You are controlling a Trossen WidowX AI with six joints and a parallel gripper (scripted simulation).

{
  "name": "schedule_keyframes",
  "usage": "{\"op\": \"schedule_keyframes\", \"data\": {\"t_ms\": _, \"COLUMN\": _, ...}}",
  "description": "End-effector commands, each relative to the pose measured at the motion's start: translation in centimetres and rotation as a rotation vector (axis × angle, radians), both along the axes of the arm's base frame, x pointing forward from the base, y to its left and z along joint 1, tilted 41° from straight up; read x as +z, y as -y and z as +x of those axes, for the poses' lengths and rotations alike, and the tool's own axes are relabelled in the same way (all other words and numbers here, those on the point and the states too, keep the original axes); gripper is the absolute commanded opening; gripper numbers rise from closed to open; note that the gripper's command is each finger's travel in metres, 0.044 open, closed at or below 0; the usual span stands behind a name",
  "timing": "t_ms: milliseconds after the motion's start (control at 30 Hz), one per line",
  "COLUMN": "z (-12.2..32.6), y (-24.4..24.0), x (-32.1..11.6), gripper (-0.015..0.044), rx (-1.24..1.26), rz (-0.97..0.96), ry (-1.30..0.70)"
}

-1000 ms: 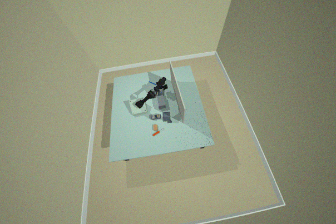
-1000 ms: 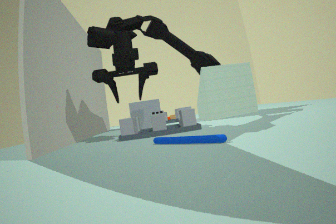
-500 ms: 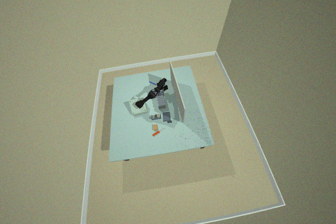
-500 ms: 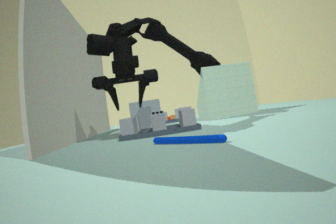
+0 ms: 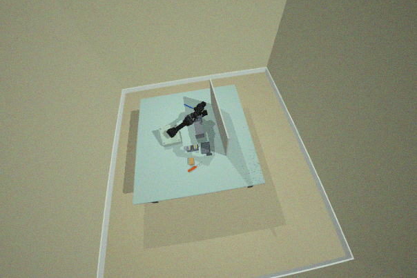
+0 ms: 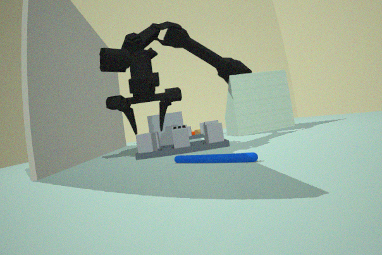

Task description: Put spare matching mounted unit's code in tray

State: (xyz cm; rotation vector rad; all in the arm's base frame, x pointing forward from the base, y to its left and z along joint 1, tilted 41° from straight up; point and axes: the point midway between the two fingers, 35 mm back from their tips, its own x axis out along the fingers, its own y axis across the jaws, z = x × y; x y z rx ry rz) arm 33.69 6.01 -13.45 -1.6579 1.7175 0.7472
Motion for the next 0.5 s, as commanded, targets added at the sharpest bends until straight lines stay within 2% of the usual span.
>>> {"op": "schedule_keyframes", "data": {"t_ms": 0, "z": -0.3, "y": 0.7, "x": -0.6, "gripper": 0.03, "rx": 0.002, "rz": -0.007, "ry": -0.008}}
{"op": "schedule_keyframes", "data": {"t_ms": 467, "z": -0.5, "y": 2.3, "x": -2.3, "gripper": 0.03, "rx": 0.002, "rz": -0.009, "ry": -0.009}}
